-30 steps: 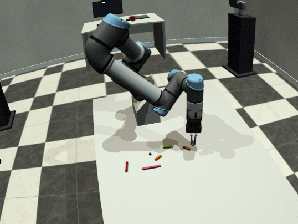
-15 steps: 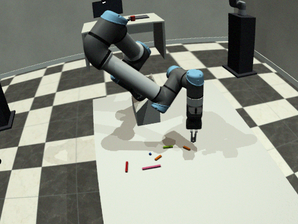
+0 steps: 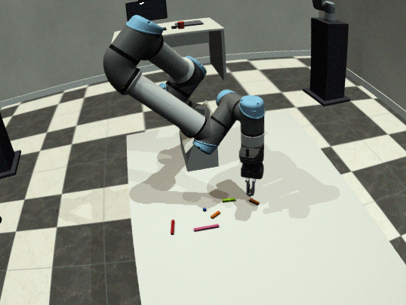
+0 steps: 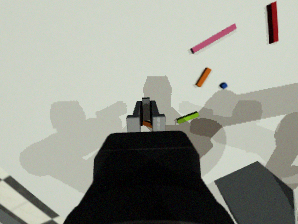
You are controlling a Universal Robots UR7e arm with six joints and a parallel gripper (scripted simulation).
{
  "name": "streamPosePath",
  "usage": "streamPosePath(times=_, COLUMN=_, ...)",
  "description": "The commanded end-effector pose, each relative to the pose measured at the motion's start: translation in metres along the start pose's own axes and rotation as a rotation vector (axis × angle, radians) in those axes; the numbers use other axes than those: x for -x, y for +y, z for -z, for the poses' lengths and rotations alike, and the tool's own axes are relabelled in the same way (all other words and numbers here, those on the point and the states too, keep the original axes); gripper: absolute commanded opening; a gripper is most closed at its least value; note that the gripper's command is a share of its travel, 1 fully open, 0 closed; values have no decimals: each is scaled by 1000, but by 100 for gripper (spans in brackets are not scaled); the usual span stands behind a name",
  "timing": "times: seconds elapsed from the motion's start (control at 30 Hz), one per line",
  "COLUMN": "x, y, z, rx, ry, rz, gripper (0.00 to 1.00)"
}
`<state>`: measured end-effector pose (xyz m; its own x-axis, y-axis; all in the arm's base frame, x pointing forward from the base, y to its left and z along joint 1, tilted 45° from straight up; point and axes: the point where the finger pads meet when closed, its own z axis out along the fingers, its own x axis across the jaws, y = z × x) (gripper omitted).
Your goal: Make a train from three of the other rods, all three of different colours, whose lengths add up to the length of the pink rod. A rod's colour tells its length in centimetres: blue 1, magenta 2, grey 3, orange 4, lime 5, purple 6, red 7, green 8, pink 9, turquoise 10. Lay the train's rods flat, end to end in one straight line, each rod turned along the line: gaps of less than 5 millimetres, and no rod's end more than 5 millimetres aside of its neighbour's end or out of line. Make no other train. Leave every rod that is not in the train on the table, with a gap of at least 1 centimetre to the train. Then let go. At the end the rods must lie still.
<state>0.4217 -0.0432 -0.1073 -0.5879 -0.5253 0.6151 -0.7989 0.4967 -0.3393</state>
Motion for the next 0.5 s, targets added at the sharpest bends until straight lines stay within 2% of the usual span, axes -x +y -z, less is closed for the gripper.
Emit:
streamPosePath(times=0.0, x=-29, y=-12, z=1, rx=1, ry=-4, rz=-132, gripper=24)
streamPosePath(times=0.03, x=-29, y=-12, z=1, rx=1, ry=-4, rz=-132, gripper=24)
streamPosePath(times=0.1, x=-55, y=-20, z=2, rx=1, ry=-6, rz=-254, gripper=24)
streamPosePath(times=0.47, x=-139, y=-33, z=1, rx=-2, ry=-2, rz=-634, gripper=24)
